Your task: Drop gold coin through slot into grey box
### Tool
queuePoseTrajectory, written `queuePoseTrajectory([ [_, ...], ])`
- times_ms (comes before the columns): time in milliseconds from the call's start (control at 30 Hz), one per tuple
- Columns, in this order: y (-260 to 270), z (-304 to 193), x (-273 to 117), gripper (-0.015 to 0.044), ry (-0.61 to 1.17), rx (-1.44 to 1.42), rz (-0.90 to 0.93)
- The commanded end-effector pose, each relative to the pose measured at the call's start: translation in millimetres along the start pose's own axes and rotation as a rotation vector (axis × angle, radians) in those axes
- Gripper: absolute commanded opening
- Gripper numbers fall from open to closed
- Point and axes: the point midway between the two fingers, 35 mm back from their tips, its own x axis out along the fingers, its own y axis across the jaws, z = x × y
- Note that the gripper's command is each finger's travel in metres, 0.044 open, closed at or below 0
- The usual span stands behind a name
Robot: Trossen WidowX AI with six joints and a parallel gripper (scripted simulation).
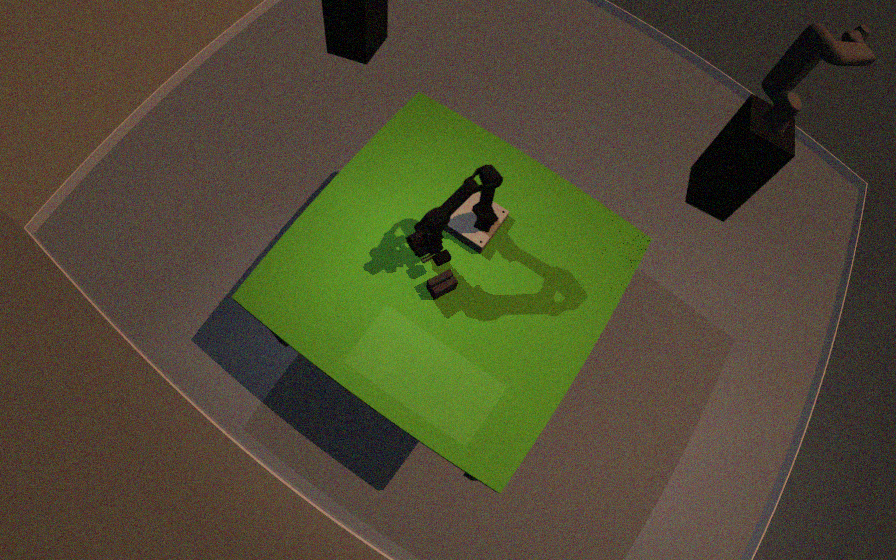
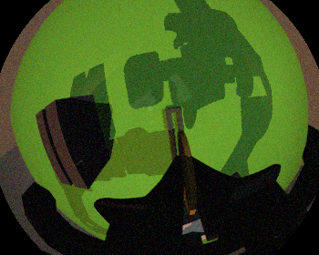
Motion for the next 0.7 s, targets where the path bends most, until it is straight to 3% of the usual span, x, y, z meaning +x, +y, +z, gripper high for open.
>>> queuePoseTrajectory([
  [0, 0, 0, -11, 0.0, -0.01, 0.004, 0.0],
  [667, 6, -3, -48, 0.0, -0.01, -0.004, 0.001],
])
